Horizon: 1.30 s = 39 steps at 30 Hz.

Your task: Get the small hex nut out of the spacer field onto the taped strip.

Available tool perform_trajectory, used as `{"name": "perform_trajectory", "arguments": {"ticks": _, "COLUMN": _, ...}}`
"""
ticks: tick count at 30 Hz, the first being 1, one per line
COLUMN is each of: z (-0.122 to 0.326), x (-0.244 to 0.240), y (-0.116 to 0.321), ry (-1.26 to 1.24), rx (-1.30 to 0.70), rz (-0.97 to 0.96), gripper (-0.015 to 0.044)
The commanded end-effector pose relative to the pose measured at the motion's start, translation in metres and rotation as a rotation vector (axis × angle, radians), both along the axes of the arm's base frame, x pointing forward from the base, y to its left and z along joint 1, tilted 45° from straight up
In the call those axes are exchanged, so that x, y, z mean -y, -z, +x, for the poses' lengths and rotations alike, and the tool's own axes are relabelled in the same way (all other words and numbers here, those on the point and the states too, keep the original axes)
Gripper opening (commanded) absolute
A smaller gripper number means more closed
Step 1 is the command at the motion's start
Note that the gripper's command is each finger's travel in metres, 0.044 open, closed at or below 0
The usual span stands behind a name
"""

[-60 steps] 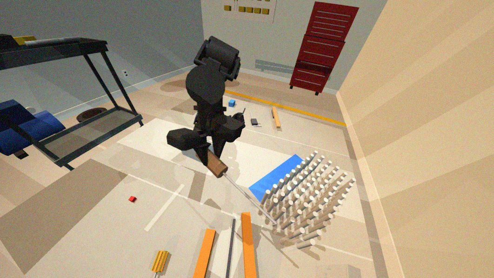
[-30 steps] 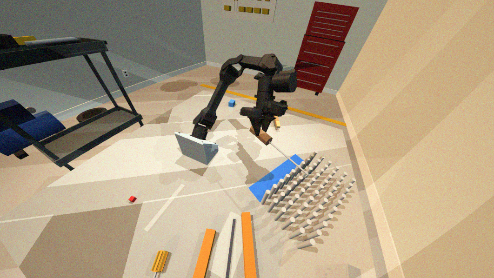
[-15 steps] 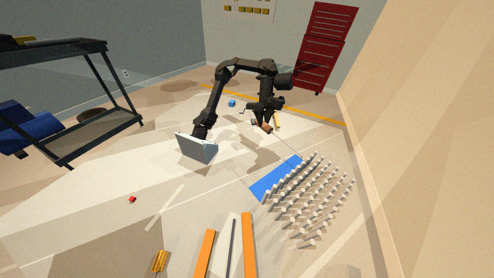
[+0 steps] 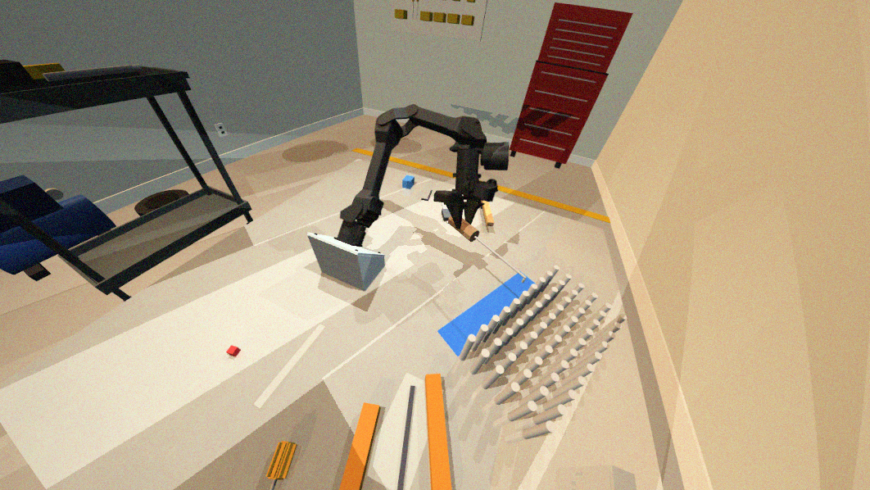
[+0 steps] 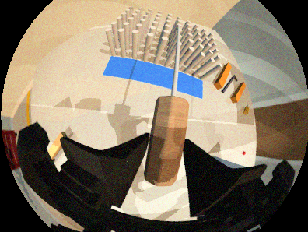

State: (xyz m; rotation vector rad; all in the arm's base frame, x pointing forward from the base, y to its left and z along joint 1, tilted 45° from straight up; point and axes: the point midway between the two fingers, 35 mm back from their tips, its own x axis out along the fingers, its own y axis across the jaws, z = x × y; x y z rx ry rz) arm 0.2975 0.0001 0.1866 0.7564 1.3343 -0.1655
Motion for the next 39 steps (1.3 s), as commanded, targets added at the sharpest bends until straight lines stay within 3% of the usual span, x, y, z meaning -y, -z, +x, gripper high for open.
{"name": "perform_trajectory", "arguments": {"ticks": 1, "z": 0.004, "x": -0.016, "y": 0.018, "ry": 0.006, "rx": -0.004, "rz": -0.006, "gripper": 0.0}}
{"name": "perform_trajectory", "arguments": {"ticks": 19, "z": -0.001, "x": -0.09, "y": 0.088, "ry": 0.007, "rx": 0.005, "rz": 0.005, "gripper": 0.0}}
{"name": "perform_trajectory", "arguments": {"ticks": 39, "z": 0.008, "x": -0.087, "y": 0.091, "ry": 0.007, "rx": 0.007, "rz": 0.005, "gripper": 0.0}}
